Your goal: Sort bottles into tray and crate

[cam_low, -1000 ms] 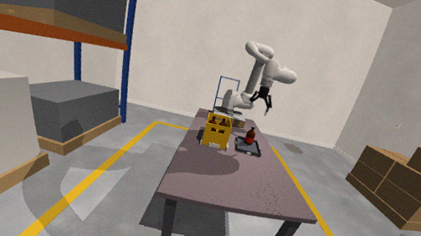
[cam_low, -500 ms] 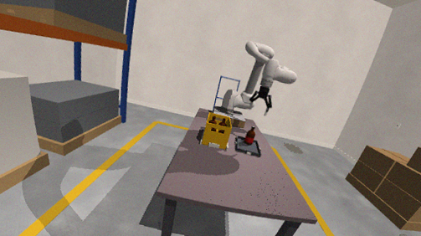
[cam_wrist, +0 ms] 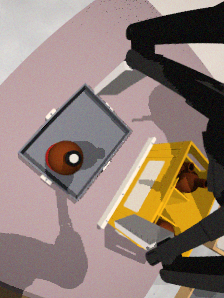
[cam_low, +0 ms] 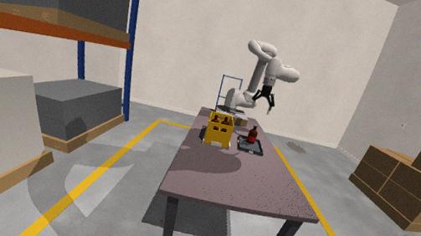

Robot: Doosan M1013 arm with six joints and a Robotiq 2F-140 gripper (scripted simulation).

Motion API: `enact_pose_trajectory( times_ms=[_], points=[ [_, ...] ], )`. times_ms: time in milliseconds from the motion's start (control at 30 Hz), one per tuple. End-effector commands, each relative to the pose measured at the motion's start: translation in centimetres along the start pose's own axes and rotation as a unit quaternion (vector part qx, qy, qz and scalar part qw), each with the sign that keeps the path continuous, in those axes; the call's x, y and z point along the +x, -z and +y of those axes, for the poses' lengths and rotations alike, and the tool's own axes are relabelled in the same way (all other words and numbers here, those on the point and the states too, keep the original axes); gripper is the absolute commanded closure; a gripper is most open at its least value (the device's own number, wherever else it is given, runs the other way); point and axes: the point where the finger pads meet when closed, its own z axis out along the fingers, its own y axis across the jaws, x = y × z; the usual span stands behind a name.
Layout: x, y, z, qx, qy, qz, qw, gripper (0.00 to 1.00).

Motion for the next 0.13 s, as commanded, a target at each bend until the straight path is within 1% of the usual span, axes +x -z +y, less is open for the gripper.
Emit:
enact_pose_trajectory(
  times_ms=[0,100],
  points=[
    [0.00,0.01,0.00,0.000,0.000,0.000,1.000,0.00],
    [0.00,0.01,0.00,0.000,0.000,0.000,1.000,0.00]
  ],
)
